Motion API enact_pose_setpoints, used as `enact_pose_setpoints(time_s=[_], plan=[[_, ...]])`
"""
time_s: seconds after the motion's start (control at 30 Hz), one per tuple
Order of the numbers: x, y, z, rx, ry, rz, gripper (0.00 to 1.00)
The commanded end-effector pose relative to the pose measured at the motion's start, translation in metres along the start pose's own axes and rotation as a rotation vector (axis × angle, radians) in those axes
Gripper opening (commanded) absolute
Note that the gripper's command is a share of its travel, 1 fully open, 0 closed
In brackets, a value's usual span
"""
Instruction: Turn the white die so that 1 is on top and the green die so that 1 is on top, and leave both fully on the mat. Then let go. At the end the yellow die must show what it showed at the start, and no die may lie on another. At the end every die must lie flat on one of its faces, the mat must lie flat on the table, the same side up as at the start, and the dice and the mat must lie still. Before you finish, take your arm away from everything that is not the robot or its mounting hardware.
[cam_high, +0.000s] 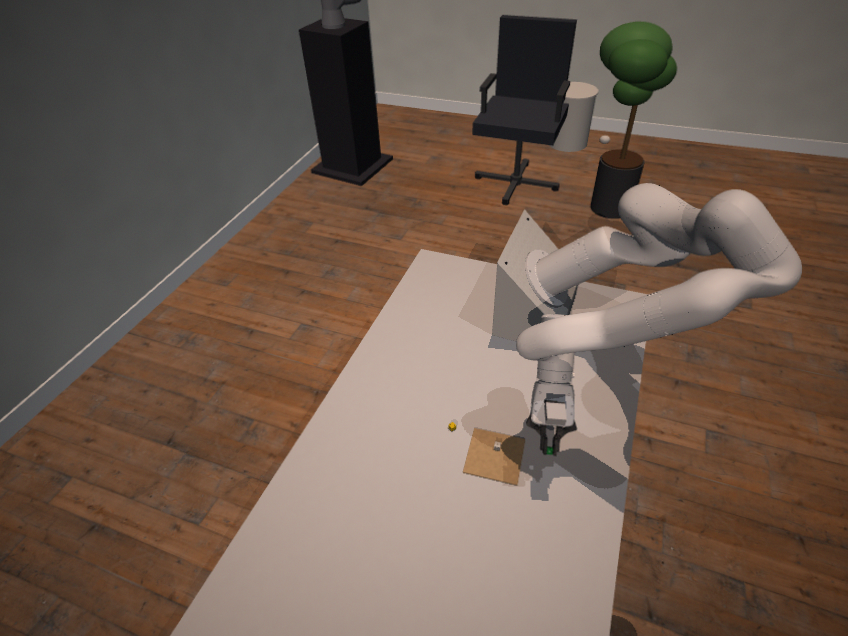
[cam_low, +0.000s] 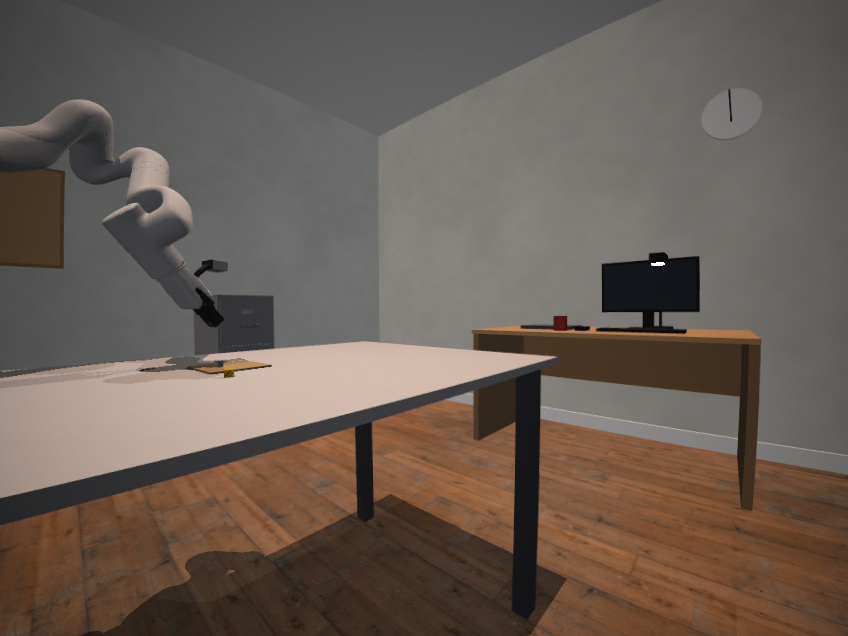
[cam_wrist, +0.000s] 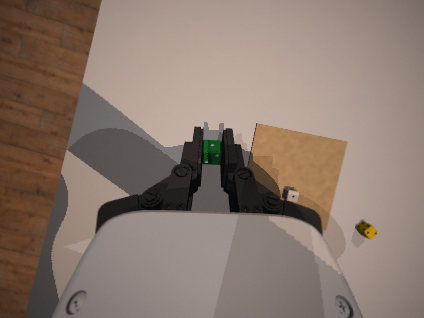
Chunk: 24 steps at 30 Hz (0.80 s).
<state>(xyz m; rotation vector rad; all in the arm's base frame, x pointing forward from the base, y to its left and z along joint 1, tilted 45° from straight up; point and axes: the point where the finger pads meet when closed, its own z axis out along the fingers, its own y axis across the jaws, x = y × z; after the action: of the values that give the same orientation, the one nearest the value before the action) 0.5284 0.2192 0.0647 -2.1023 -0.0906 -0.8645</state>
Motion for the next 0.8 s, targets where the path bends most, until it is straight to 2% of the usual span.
enact_pose_setpoints(time_s=[0.0, 0.4, 0.77], plan=[[-0.002, -0.002, 0.000, 0.006, 0.140, -0.001, 0.11], [-0.006, -0.002, 0.004, 0.006, 0.144, -0.001, 0.11], [-0.030, -0.002, 0.032, 0.006, 0.144, -0.001, 0.11]])
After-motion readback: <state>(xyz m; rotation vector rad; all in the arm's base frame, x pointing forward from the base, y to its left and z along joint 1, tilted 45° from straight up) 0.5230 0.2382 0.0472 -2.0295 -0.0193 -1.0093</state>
